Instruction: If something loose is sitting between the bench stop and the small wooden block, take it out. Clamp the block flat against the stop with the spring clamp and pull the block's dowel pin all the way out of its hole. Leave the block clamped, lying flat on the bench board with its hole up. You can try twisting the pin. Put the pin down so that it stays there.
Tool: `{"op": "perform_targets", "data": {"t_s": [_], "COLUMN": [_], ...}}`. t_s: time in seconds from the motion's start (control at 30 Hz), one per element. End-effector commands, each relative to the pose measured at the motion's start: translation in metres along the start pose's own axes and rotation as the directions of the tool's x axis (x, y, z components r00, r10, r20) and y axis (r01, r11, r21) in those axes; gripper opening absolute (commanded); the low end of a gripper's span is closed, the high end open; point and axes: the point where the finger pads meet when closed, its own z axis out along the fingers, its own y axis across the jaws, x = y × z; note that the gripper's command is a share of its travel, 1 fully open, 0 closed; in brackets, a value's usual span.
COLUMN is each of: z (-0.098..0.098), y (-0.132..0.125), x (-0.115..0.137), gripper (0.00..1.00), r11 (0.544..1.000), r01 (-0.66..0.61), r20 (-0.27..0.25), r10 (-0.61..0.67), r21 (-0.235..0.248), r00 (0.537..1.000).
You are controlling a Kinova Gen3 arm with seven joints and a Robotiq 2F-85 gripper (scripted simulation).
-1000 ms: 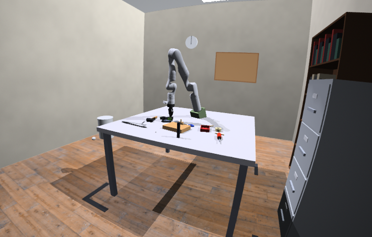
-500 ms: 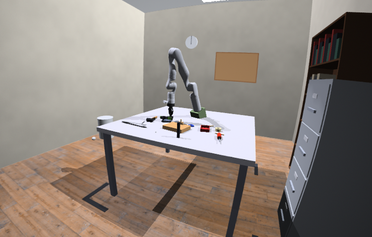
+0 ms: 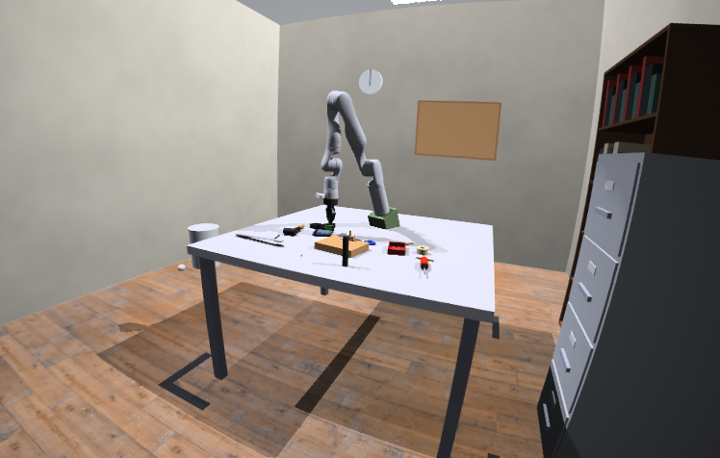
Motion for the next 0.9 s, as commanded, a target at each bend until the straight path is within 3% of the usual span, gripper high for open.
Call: {"op": "perform_targets", "data": {"t_s": [0.0, 0.87], "z": [-0.001, -0.012], "y": [0.000, 0.000], "x": [0.000, 0.000], "gripper": [0.10, 0.10], "r11": [1.000, 1.000], "r01": [0.000, 0.000], "r20": [0.002, 0.001], "r10": [0.000, 0.000], "r21": [0.000, 0.000], "r00": [1.000, 1.000]}}
